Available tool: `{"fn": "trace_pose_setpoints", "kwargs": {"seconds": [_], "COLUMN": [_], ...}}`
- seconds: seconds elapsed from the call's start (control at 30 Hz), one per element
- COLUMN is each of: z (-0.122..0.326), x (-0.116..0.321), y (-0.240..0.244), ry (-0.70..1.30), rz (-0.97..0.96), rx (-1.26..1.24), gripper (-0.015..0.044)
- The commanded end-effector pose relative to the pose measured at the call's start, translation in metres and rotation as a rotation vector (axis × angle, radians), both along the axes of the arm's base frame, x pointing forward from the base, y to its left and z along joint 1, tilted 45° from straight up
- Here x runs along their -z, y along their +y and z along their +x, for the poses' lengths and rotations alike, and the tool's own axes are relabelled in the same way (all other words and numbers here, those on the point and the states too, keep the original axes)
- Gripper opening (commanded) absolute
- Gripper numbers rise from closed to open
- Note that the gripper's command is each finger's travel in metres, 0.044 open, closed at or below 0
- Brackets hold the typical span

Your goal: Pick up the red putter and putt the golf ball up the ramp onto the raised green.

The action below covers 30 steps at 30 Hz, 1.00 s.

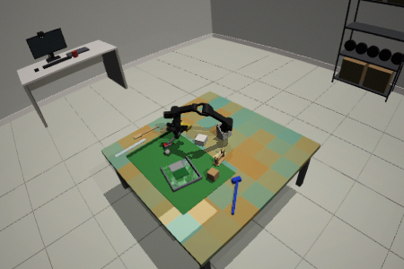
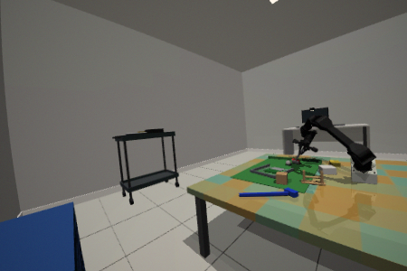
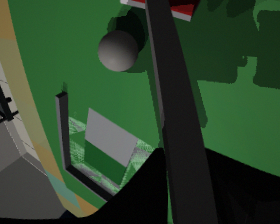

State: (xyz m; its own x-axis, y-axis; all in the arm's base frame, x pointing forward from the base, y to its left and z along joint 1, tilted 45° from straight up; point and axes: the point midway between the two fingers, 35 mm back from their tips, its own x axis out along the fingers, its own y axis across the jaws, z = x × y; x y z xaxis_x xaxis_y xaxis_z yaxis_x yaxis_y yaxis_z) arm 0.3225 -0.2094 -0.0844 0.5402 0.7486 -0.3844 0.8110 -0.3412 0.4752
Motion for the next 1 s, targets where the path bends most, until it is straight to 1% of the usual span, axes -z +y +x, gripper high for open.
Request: {"fn": "trace_pose_setpoints", "kwargs": {"seconds": [0.0, 0.13, 0.67, 0.77, 0.97], "z": [-0.005, -0.010, -0.009, 0.006, 0.035], "x": [0.008, 0.018, 0.019, 0.000, -0.051], "y": [-0.013, -0.022, -0.018, -0.005, 0.040], "ry": [-0.009, -0.012, -0.005, 0.002, 0.001], "rz": [-0.012, -0.012, -0.004, -0.013, -0.018], "rx": [0.010, 0.013, 0.011, 0.015, 0.020], "gripper": [0.0000, 0.0000, 0.0000, 0.0000, 0.0000]}}
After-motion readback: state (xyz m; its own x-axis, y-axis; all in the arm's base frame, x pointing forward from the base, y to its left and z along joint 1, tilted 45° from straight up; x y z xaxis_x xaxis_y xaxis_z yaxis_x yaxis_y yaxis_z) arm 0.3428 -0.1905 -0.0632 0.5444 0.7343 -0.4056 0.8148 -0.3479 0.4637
